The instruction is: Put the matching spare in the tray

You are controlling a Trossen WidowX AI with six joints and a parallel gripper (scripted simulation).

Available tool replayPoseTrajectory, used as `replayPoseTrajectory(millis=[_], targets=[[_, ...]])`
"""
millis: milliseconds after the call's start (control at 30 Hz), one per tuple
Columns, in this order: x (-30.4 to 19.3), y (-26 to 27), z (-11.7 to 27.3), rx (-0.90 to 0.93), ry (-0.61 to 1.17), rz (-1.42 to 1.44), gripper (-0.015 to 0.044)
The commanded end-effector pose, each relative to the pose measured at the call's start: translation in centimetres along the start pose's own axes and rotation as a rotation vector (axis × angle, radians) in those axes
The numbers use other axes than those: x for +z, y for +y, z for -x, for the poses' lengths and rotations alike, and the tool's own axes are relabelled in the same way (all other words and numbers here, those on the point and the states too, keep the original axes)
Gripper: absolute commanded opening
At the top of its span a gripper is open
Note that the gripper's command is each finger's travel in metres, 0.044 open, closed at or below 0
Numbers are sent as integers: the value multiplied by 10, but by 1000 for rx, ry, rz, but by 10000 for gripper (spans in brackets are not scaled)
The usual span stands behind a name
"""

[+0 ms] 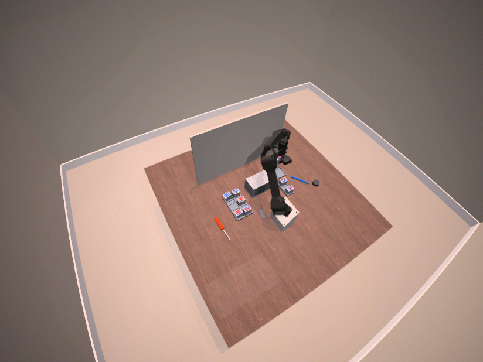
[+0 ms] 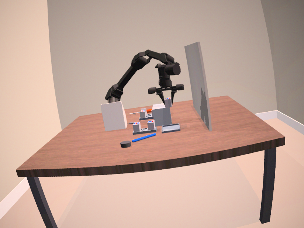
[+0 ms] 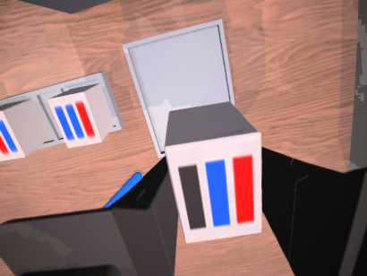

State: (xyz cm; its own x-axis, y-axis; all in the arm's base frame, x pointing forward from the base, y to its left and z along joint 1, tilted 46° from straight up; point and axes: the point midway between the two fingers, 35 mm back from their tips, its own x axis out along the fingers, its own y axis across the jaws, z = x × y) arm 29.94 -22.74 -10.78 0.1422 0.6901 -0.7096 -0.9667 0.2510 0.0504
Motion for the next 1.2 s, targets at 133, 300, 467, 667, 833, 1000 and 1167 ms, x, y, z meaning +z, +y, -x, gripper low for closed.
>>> replayPoseTrajectory(millis=[133,300,467,667,833,1000,1167], targets=[[0,-1,-9,-2,-3,-4,0],[0,-1,-14,-2,-3,-4,0],[0,-2,-19,-2,-3,-4,0],[0,-2,-25,-2,-3,-4,0],[0,-2,-30,-2,-3,-4,0],[0,-2,-35,-2,-3,-4,0],[0,-2,-40,-2,-4,-4,0]])
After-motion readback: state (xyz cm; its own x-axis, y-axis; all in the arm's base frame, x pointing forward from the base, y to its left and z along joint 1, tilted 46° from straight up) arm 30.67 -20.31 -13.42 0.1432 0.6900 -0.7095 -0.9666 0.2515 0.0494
